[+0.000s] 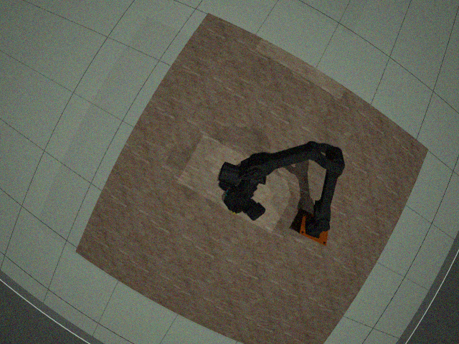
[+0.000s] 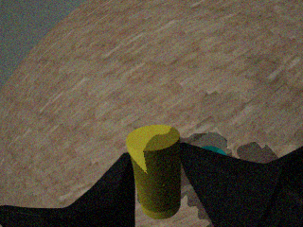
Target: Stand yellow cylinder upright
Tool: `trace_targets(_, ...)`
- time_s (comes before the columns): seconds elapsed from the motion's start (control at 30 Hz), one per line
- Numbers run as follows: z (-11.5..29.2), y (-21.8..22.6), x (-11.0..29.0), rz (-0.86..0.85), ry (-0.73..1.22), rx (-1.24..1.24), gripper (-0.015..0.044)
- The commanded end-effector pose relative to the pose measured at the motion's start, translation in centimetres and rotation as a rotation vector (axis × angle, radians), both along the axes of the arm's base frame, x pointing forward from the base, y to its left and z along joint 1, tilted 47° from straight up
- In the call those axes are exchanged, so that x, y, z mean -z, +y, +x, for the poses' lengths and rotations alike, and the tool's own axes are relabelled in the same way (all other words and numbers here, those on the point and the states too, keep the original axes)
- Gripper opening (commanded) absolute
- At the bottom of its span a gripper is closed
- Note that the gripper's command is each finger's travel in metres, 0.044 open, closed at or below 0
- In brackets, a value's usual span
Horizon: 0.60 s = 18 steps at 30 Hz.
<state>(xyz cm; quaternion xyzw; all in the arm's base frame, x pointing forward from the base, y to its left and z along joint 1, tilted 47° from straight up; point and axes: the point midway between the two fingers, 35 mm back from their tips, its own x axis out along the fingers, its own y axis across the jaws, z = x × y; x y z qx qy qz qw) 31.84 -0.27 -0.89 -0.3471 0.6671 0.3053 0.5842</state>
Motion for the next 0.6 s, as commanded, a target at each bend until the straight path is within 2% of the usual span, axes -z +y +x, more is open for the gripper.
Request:
trace_targets(0.0,-0.10,0.04,0.07,0.032,-0.009,-0.004,0.0105)
trace_targets(0.57,0.01,-0.05,0.02,0.133,-0.065,-0.020,0.0105)
